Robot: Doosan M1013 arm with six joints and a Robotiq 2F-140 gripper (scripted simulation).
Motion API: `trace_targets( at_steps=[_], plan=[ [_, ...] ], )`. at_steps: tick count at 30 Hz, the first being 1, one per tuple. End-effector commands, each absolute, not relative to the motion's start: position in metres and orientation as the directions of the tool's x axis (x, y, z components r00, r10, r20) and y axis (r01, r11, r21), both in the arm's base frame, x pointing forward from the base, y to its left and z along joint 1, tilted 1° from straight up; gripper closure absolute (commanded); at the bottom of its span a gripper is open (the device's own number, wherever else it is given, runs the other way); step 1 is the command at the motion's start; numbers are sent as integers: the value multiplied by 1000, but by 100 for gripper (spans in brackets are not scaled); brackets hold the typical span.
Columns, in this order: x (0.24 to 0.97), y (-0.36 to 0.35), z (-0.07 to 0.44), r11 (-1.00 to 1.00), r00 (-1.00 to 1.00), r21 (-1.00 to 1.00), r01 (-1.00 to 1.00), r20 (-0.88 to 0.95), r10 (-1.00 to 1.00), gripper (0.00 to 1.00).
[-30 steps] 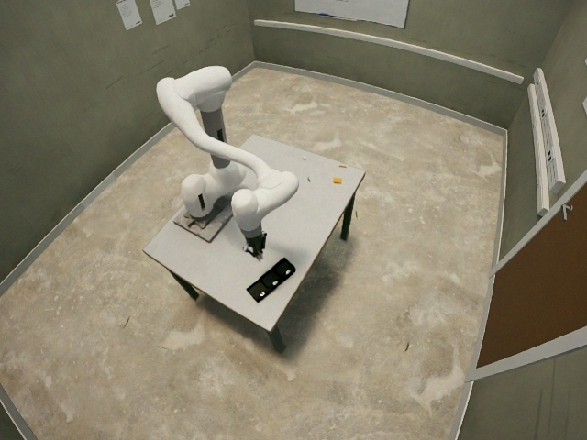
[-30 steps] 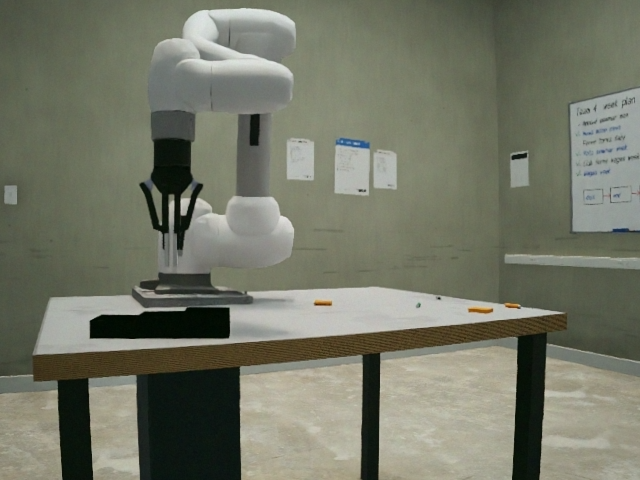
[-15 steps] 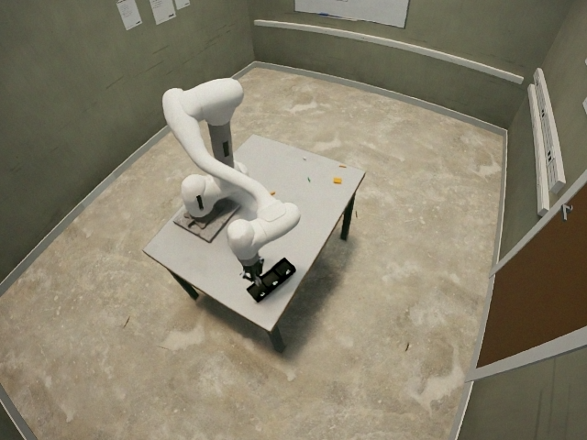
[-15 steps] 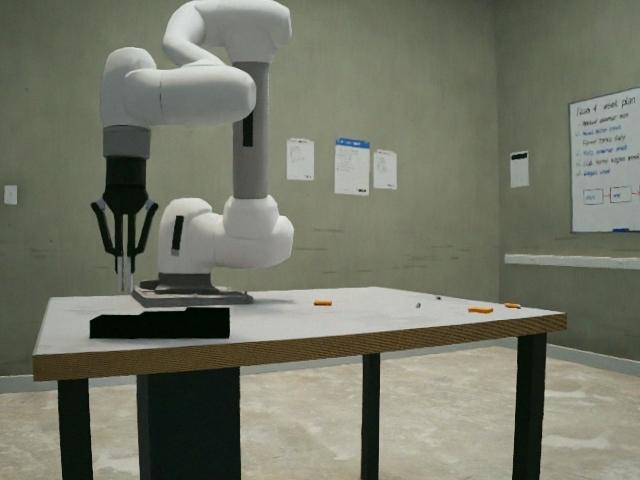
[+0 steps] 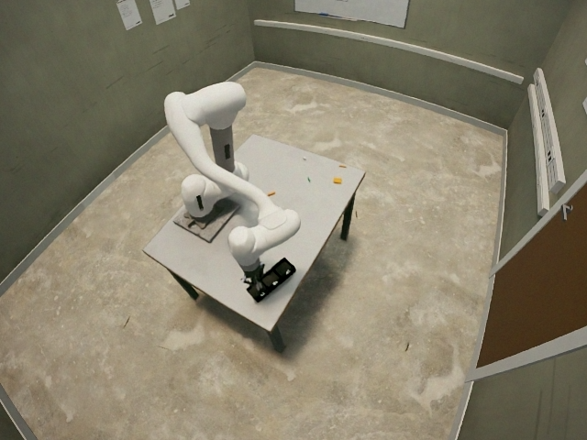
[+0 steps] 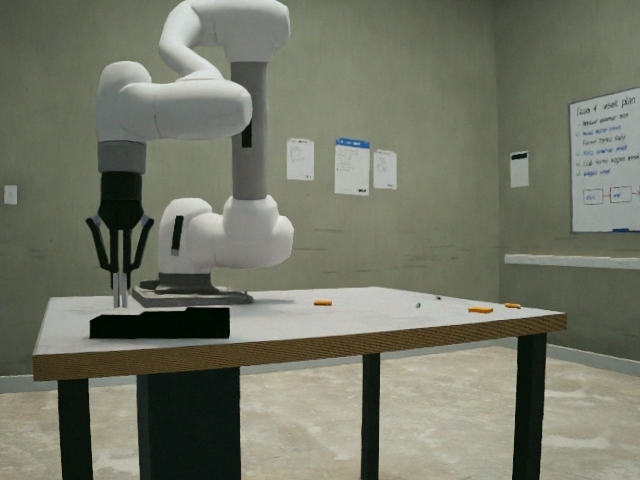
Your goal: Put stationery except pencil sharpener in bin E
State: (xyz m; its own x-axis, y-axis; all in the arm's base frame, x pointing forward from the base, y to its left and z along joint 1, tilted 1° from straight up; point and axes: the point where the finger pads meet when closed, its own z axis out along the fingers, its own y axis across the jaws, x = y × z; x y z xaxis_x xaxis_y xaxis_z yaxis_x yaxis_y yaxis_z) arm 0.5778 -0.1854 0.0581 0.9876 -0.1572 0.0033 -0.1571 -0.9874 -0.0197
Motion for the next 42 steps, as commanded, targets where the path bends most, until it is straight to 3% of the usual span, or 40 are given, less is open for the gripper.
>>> trace_targets(
  at_steps=[1, 13, 42],
  plan=[
    [578, -185, 54, -987, 988, -20, -157, 3, -157, 85],
    [578, -185, 24, -987, 988, -20, -157, 3, -157, 85],
    [578, -185, 24, -987, 988, -20, -157, 3, -157, 85]
  ],
)
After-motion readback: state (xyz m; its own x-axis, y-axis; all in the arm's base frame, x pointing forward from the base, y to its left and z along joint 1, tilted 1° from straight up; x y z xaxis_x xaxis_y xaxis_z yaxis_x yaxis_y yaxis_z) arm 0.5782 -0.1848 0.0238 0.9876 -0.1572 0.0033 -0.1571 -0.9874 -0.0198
